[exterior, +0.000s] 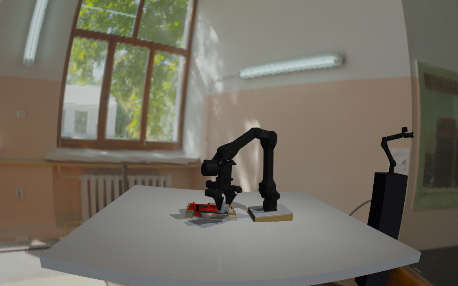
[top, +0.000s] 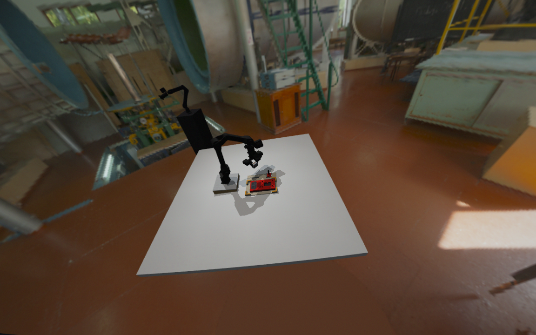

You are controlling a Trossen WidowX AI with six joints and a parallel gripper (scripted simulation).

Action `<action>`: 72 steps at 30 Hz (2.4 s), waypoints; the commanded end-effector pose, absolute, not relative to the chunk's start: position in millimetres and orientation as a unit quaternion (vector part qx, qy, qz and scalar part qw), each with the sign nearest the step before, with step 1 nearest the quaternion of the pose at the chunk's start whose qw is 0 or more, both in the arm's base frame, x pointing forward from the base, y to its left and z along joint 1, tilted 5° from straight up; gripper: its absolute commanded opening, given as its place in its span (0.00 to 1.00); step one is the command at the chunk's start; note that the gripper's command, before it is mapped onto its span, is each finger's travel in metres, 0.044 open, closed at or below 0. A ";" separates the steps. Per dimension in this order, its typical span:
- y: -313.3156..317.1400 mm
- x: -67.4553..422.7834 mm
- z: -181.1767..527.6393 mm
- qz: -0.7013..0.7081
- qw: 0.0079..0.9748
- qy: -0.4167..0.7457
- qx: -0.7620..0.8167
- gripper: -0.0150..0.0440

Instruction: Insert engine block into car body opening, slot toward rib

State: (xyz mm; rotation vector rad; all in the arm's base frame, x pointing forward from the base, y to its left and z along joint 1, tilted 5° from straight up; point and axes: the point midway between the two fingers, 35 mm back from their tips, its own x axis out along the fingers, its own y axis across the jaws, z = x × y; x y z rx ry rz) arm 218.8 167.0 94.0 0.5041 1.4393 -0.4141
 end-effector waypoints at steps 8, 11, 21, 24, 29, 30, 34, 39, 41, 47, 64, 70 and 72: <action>165.6 214.6 131.0 -0.185 0.704 0.645 0.231 0.25; 164.4 212.5 140.5 -0.185 0.704 0.645 0.231 0.25; 160.4 206.2 163.9 -0.185 0.704 0.646 0.231 0.25; 161.0 207.7 153.7 -0.185 0.704 0.645 0.231 0.25; 161.3 208.7 144.7 -0.185 0.704 0.645 0.231 0.25; 161.3 208.4 145.1 -0.185 0.706 0.644 0.230 0.25; 161.3 206.7 147.7 -0.189 0.715 0.633 0.227 0.25; 162.8 204.3 146.5 -0.199 0.739 0.605 0.218 0.25; 163.6 202.5 145.1 -0.208 0.755 0.586 0.210 0.25; 166.6 197.5 141.3 -0.232 0.804 0.514 0.188 0.25; 174.3 188.8 136.5 -0.255 0.886 0.356 0.151 0.25; 174.9 188.0 133.1 -0.260 0.894 0.336 0.144 0.25; 175.8 187.2 129.0 -0.263 0.901 0.316 0.138 0.25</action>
